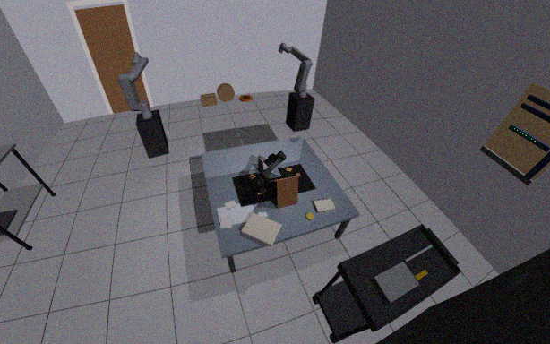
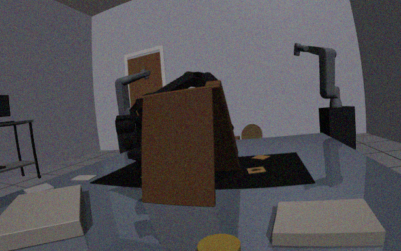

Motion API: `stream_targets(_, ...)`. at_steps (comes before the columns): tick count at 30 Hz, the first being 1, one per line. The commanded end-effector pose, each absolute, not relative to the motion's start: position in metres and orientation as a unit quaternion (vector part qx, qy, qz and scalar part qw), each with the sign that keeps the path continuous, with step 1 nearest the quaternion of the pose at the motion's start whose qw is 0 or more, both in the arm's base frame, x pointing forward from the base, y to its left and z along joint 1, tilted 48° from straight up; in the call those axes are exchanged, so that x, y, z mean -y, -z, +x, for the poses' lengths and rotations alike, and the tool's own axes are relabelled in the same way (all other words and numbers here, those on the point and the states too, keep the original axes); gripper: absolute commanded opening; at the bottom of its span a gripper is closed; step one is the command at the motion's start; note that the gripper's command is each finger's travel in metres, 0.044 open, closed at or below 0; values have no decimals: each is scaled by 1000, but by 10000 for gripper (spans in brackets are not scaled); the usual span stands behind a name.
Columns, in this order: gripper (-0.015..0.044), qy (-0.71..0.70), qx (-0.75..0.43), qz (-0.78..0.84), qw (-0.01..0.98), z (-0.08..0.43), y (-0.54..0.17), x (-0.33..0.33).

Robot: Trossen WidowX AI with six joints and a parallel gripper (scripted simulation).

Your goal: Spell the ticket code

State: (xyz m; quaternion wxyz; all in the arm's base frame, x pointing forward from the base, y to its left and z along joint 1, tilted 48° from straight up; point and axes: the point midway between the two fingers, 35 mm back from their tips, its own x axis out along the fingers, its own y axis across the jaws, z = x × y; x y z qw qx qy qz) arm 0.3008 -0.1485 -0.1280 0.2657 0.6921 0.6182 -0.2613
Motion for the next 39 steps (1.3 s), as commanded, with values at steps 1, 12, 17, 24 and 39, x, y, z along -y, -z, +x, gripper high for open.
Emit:
stream_targets(1,340,262,-618,693,262,301,132,143)
stream_targets(12,340,262,-618,693,262,302,137,137)
stream_targets(17,340,262,-618,693,262,302,137,137)
stream_targets(24,307,262,-618,693,262,302,137,137)
stream_targets(39,128,262,-618,693,262,301,135,140)
